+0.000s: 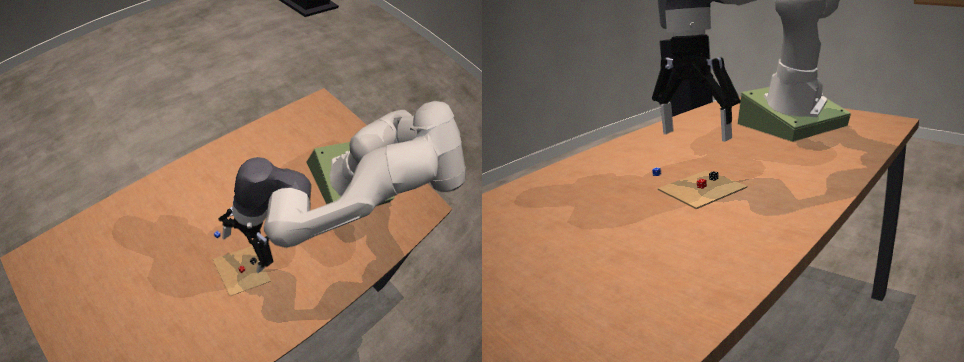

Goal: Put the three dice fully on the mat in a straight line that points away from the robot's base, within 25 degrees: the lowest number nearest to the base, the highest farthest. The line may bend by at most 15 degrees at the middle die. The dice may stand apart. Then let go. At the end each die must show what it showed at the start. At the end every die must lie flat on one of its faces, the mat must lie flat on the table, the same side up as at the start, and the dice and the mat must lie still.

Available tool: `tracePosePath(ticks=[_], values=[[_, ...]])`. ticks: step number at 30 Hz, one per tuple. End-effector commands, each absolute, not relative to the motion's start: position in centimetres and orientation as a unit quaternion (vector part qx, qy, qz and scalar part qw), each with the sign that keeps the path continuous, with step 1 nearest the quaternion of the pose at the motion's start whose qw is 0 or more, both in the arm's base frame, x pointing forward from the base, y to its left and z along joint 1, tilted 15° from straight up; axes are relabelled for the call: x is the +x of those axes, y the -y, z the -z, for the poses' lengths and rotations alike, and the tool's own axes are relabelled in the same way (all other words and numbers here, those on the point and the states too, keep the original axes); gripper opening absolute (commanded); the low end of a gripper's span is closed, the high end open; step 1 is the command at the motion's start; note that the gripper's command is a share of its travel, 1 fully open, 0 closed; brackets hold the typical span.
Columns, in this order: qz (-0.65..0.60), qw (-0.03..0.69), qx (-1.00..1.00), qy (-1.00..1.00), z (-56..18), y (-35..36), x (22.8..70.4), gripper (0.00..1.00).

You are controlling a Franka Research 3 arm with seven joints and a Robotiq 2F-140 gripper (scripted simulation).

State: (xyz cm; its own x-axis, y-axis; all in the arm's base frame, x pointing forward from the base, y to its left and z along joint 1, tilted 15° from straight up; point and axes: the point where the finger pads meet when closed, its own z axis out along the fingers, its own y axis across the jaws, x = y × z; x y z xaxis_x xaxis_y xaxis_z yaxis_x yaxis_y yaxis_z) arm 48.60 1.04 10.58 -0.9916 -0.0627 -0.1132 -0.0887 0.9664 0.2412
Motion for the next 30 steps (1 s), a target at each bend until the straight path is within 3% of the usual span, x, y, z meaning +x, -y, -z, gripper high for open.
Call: tracePosePath(ticks=[1,9,21,30], values=[[-0.124,0.050,-0.034,-0.990,-10.5,-1.1,48.4,1.00],[-0.122,0.052,-0.044,-0.990,-10.1,0.1,48.6,1.00],[-0.119,0.058,-0.109,-0.985,-5.2,11.5,47.4,1.00],[-0.120,0.060,-0.115,-0.984,-4.8,12.6,47.2,1.00]])
